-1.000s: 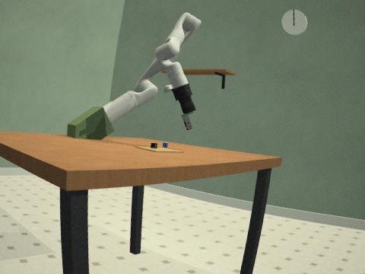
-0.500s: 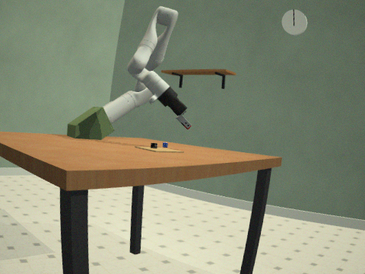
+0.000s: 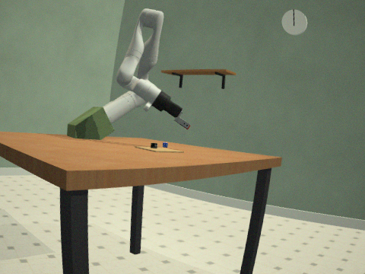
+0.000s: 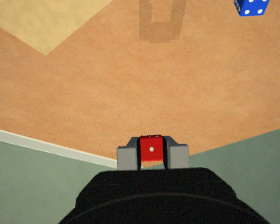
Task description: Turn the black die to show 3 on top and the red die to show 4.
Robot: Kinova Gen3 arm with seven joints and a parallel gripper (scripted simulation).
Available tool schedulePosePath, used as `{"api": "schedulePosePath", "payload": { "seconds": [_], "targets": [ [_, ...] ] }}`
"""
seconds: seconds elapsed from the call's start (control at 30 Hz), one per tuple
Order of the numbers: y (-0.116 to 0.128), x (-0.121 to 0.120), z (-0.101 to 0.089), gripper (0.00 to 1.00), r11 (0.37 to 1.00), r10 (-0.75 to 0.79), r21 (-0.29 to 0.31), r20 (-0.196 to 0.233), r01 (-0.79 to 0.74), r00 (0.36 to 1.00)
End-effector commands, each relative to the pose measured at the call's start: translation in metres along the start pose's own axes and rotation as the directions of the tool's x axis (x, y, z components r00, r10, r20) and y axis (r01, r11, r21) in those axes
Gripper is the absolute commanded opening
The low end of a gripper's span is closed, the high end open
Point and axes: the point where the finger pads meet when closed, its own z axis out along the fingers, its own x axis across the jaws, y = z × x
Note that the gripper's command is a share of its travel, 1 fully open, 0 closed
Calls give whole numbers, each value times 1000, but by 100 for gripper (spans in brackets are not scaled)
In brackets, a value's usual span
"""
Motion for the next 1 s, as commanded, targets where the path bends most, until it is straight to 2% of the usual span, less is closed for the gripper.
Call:
{"api": "schedulePosePath", "payload": {
  "seconds": [0.0,0.53,0.97],
  "targets": [
    [-1,0,0,40,1000,8,-8,1,-7,1000],
    [-16,0,8,40,1000,10,-7,-6,-10,1000],
    [-57,1,30,40,1000,10,-7,-6,-10,1000]
  ]
}}
